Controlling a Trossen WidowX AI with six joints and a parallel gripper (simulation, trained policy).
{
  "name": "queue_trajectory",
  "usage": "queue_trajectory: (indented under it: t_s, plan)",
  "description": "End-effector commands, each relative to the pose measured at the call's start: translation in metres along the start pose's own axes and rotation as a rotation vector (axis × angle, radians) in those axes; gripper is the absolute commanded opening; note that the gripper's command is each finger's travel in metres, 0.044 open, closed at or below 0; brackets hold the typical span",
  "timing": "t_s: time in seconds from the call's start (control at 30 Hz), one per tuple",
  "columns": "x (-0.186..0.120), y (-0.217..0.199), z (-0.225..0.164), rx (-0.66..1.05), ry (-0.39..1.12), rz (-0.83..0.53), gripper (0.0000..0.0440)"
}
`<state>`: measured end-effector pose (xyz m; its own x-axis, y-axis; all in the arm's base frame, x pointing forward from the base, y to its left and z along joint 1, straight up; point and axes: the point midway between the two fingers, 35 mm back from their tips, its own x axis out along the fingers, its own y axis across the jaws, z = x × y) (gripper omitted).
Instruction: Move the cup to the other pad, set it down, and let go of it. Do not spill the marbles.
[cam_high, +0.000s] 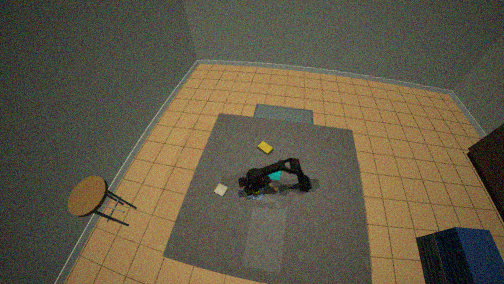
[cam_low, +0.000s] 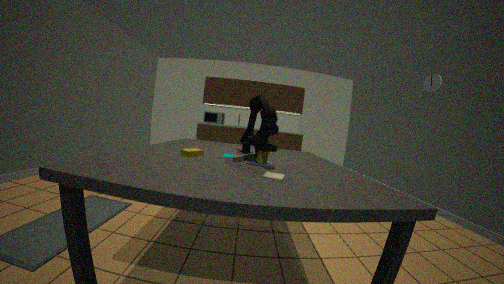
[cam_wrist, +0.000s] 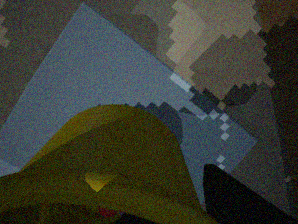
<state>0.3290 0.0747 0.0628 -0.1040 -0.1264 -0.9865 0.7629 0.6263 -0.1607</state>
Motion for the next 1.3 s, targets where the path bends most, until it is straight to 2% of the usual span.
queue_trajectory:
  t_s: [0.0,0.77,1.27]
  plan:
    - [0.001,-0.006,0.001,-0.014,-0.008,-0.016,0.0018]
    - [-0.057,-0.045,0.016,0.135,-0.016,0.061,0.0022]
    - [-0.070,-0.070,0.041,0.266,-0.035,0.119,0.0004]
